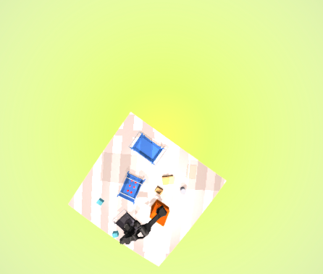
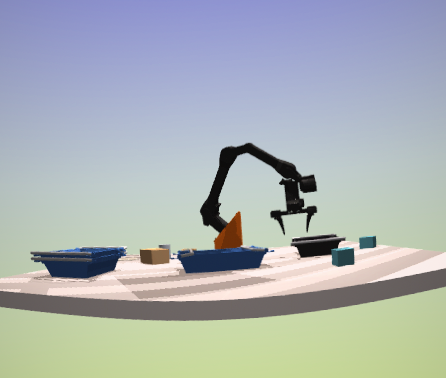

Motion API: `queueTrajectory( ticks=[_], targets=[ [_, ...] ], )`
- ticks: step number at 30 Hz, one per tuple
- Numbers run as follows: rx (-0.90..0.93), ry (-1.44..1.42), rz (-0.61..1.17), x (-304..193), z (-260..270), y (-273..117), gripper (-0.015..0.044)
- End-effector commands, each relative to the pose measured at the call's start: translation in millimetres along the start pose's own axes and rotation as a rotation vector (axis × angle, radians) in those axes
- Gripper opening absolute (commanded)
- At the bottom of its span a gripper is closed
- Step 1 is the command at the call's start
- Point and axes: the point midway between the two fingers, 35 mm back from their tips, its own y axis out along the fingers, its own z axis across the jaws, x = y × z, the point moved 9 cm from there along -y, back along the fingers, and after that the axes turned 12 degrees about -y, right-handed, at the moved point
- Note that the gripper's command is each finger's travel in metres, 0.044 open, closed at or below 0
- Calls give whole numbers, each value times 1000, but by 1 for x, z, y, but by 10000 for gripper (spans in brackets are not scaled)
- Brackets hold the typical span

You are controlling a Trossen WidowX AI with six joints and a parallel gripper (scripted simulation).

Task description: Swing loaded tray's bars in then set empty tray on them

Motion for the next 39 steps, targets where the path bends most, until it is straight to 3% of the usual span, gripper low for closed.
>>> queueTrajectory(
  ticks=[1,8,13,27,39],
  targets=[
    [-18,-5,6,-1,-2,26,440],
    [-20,-4,5,-2,-5,72,440],
    [-21,-4,5,-3,-5,76,440],
    [-21,-4,5,-3,-5,76,235],
    [-21,-4,5,-3,-5,76,155]
  ],
)
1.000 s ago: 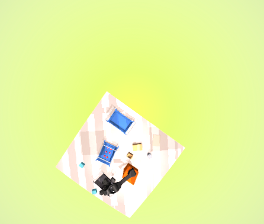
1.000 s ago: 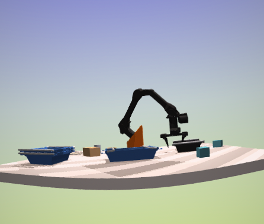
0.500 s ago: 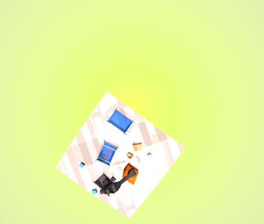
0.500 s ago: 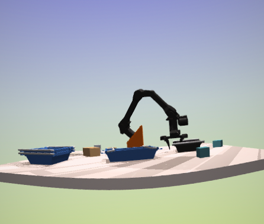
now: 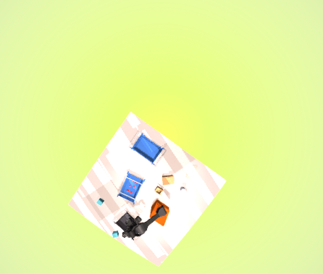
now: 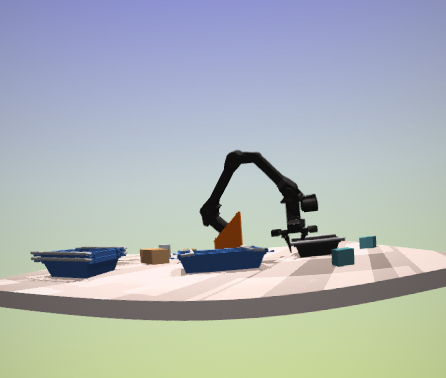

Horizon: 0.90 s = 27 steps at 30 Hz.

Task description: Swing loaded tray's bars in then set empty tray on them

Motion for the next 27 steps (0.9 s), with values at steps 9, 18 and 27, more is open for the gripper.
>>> queueTrajectory(
  ticks=[9,18,27],
  targets=[
    [-8,-5,0,0,-1,0,95],
    [-8,-5,0,0,-1,0,35],
    [-6,-6,1,1,2,-42,0]
  ],
)
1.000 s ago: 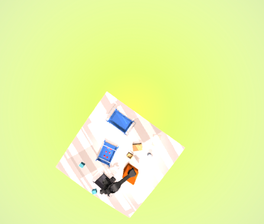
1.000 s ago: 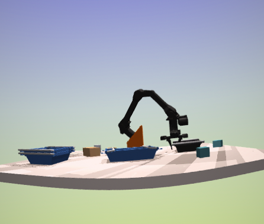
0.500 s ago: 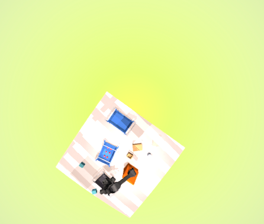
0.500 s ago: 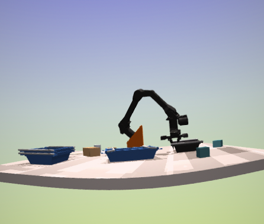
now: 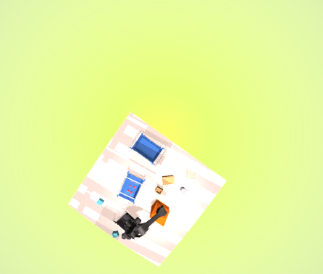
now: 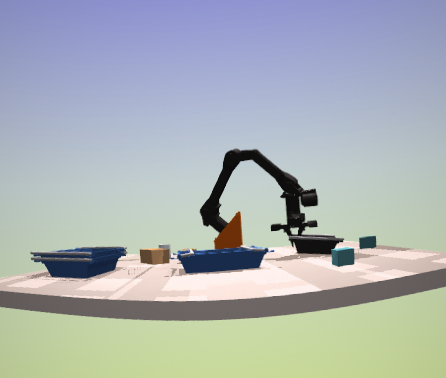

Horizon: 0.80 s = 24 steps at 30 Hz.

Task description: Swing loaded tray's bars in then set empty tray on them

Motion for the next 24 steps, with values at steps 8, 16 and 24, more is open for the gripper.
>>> queueTrajectory(
  ticks=[8,16,24],
  targets=[
    [0,0,0,-2,-1,-58,0],
    [2,0,0,3,7,-81,0],
    [3,0,0,7,15,-119,0]
  ],
)
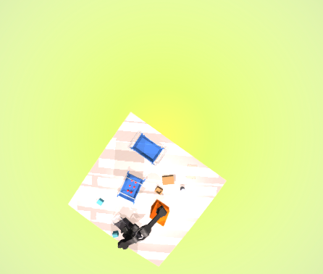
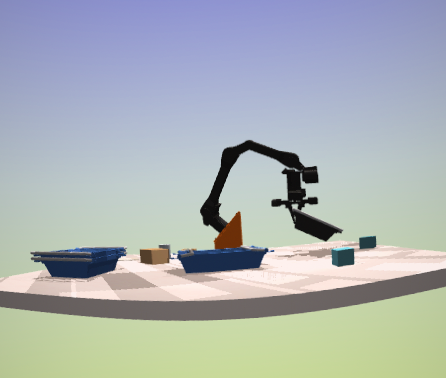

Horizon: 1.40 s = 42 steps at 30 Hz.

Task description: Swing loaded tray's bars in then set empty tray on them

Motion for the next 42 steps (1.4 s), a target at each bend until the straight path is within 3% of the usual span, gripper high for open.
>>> queueTrajectory(
  ticks=[1,8,42],
  targets=[
    [30,7,-10,2,4,-26,0],
    [31,7,-9,2,6,-57,0],
    [41,76,-8,20,-9,-63,0]
  ],
)
